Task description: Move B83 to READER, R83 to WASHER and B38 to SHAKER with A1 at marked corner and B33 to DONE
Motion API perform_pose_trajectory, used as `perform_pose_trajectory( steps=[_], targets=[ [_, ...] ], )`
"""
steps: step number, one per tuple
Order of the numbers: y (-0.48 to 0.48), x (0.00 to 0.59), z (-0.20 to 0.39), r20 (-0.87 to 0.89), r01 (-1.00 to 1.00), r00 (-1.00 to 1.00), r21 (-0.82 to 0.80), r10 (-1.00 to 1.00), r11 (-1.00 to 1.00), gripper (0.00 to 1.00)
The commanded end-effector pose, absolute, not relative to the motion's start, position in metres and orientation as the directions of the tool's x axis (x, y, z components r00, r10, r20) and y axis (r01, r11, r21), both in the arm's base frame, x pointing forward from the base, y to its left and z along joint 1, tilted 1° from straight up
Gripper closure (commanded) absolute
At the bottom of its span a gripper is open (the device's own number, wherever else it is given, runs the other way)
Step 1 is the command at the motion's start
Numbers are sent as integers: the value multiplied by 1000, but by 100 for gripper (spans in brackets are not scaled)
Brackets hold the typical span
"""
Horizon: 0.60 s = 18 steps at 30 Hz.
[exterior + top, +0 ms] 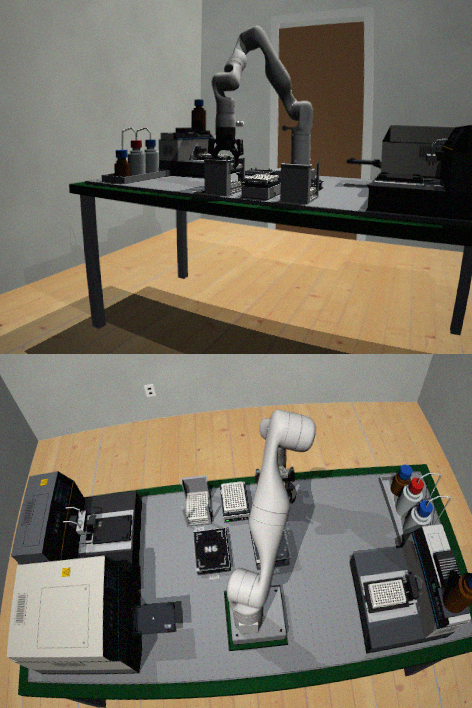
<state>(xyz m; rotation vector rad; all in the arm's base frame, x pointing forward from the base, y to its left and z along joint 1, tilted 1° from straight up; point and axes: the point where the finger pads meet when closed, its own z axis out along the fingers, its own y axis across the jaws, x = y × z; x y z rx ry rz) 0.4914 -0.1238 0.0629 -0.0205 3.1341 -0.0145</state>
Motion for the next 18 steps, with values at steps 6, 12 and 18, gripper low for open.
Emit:
perform_pose_trajectory(
  steps=[6,12,18],
  targets=[
    [-124,492,59,-9,-13,-1000,-10,-13,1000,6],
    [-124,492,55,-9,-13,-1000,-10,-13,1000,6],
    [-124,492,51,-9,-13,-1000,-10,-13,1000,6]
  ],
)
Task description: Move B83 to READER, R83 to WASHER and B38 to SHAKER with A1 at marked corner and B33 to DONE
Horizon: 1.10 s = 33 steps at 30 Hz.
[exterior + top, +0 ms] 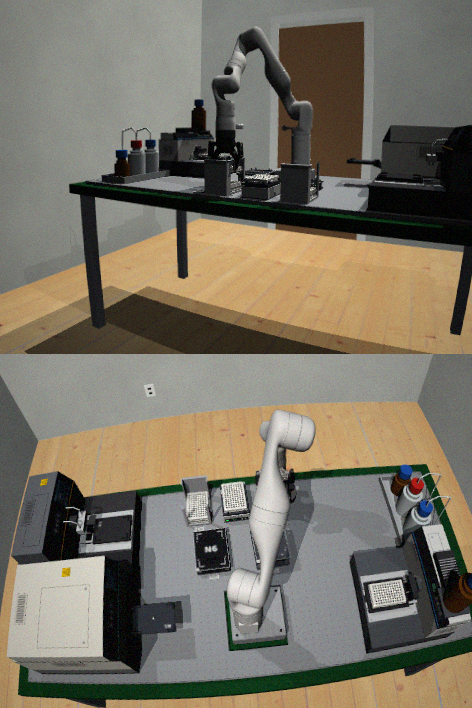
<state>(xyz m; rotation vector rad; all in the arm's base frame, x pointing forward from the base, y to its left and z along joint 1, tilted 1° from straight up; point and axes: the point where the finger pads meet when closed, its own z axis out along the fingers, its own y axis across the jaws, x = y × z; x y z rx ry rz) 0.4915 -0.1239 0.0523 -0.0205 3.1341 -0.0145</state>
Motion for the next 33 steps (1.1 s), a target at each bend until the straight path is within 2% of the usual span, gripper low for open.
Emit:
perform_pose_trajectory(
  steps=[1,33],
  targets=[
    [-124,492,51,-9,-13,-1000,-10,-13,1000,6],
    [-124,492,32,-9,-13,-1000,-10,-13,1000,6]
  ],
)
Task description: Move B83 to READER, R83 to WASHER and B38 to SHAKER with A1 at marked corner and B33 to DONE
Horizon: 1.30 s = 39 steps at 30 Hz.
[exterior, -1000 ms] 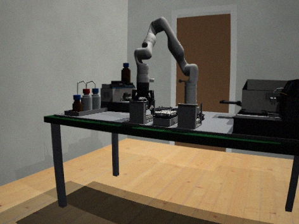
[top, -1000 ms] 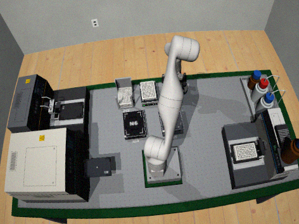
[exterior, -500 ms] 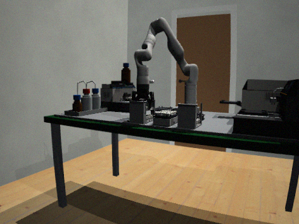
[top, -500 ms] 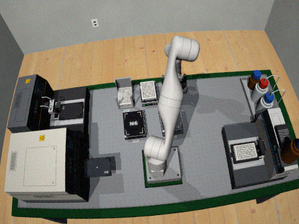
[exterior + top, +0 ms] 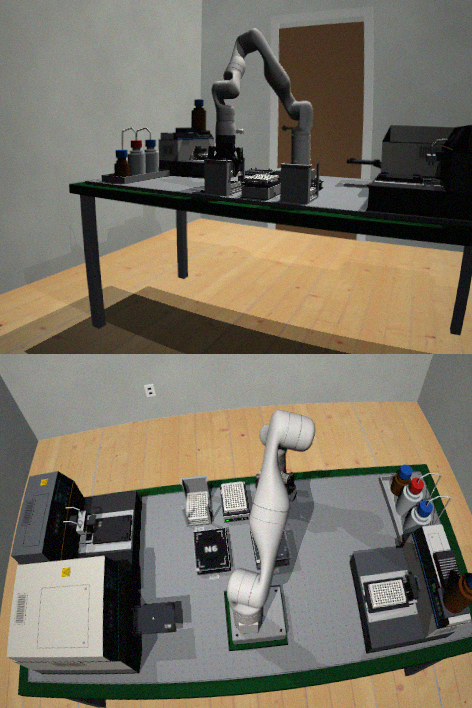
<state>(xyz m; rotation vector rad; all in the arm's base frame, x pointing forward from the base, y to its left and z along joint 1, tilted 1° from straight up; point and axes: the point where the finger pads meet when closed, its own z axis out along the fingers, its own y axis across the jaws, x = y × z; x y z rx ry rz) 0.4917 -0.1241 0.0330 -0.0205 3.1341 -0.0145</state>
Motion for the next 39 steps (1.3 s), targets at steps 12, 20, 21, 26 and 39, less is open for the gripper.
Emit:
perform_pose_trajectory(
  steps=[12,20,21,26,39],
  targets=[
    [-124,492,25,-9,-13,-1000,-10,-13,1000,6],
    [-124,492,21,-9,-13,-1000,-10,-13,1000,6],
    [-124,492,20,-9,-13,-1000,-10,-13,1000,6],
    [-124,492,19,-9,-13,-1000,-10,-13,1000,6],
    [-124,492,19,-9,-13,-1000,-10,-13,1000,6]
  ],
)
